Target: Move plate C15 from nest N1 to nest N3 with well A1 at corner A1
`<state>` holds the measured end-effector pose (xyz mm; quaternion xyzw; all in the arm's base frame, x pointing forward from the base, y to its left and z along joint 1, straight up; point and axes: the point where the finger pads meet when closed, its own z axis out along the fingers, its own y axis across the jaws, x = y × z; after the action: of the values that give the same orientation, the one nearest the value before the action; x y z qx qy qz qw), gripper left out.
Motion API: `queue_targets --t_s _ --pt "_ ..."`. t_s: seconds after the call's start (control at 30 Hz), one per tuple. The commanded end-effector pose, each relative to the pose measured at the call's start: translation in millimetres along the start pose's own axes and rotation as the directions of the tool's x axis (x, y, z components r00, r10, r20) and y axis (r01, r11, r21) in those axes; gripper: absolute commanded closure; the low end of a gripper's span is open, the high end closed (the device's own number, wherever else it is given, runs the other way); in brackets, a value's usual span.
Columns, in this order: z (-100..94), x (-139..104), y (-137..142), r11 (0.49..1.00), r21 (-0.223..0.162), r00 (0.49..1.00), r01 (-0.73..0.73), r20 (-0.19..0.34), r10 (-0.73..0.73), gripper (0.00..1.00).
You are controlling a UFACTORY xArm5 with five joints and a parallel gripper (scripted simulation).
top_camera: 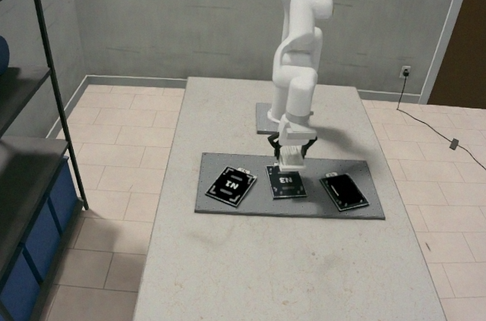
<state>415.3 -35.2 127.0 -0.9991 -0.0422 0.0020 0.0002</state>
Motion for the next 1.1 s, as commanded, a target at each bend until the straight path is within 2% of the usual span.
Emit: queue_targets --t_s 0.0,0.5,1.07 --pt "-1.5 1 -1 1.0 0.007 1.0 0.0 -0.006 0.0 1.0" --pt "-1.5 1 -1 1.0 0.007 1.0 0.0 -0.006 0.0 1.0" --pt "23.6 1 -1 1.0 0.007 1.0 0.0 -0.006 0.0 1.0"
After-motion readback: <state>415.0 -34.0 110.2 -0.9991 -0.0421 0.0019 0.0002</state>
